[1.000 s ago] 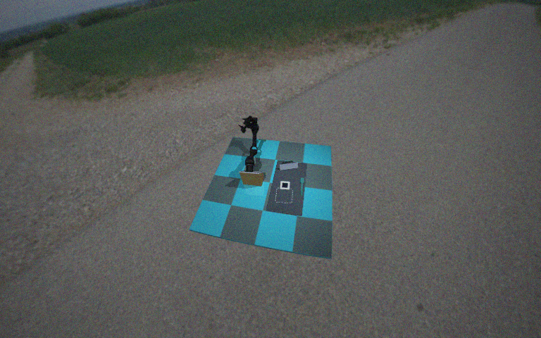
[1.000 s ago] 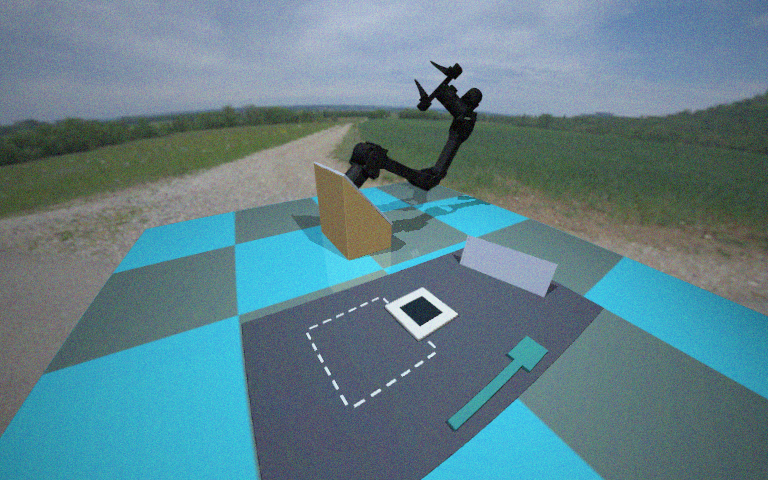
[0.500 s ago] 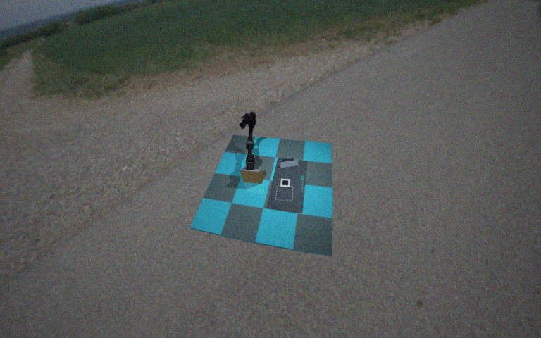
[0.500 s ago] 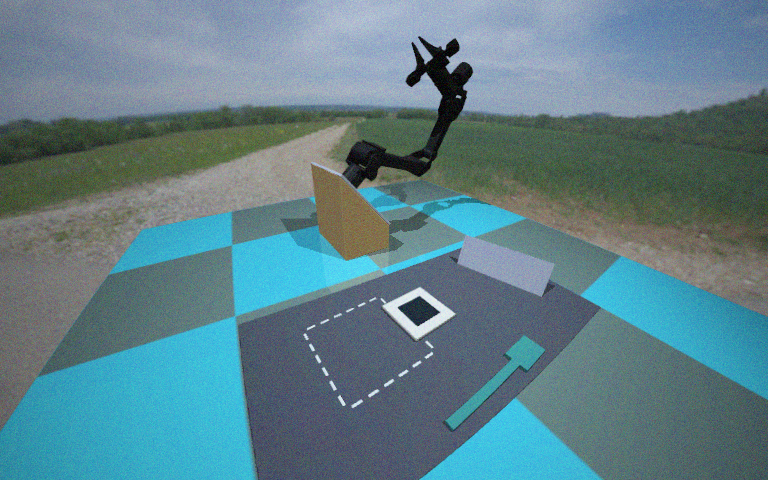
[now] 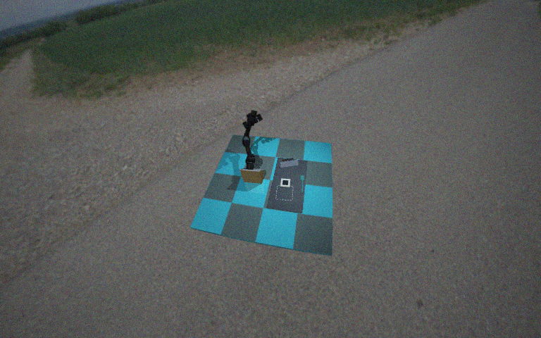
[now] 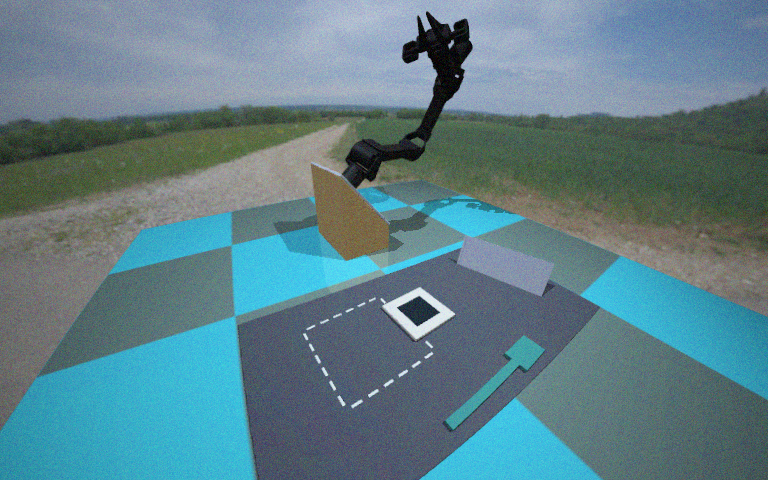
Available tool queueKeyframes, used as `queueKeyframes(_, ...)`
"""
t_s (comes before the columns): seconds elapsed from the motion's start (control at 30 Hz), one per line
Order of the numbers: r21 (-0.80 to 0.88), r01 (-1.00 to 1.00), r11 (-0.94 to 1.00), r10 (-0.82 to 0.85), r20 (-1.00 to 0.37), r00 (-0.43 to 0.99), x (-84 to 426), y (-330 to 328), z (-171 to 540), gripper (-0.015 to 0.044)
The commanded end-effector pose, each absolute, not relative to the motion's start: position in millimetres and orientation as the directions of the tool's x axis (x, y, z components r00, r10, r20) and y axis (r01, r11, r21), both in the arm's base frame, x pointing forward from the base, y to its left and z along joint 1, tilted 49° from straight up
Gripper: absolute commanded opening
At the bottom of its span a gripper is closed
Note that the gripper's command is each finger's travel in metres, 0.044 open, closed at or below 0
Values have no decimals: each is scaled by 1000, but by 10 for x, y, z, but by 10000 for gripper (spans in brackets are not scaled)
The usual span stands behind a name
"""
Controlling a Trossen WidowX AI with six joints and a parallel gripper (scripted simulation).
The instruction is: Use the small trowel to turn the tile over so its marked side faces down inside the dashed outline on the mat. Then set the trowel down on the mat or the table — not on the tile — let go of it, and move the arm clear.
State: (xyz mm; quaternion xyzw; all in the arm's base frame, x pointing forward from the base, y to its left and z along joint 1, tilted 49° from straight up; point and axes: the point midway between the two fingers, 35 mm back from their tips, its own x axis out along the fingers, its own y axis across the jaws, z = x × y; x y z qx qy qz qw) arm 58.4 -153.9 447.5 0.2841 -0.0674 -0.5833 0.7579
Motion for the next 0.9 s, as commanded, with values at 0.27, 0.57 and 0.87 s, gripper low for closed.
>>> queueKeyframes(0.27, 448, 805, 390, -747, -357, 561, 1344, -1569, 4170, 100)
queueKeyframes(0.57, 415, 705, 576, -534, -462, 708, 1952, -1387, 3874, 100)
queueKeyframes(0.87, 402, 550, 732, -286, -551, 784, 2462, -1026, 3560, 100)
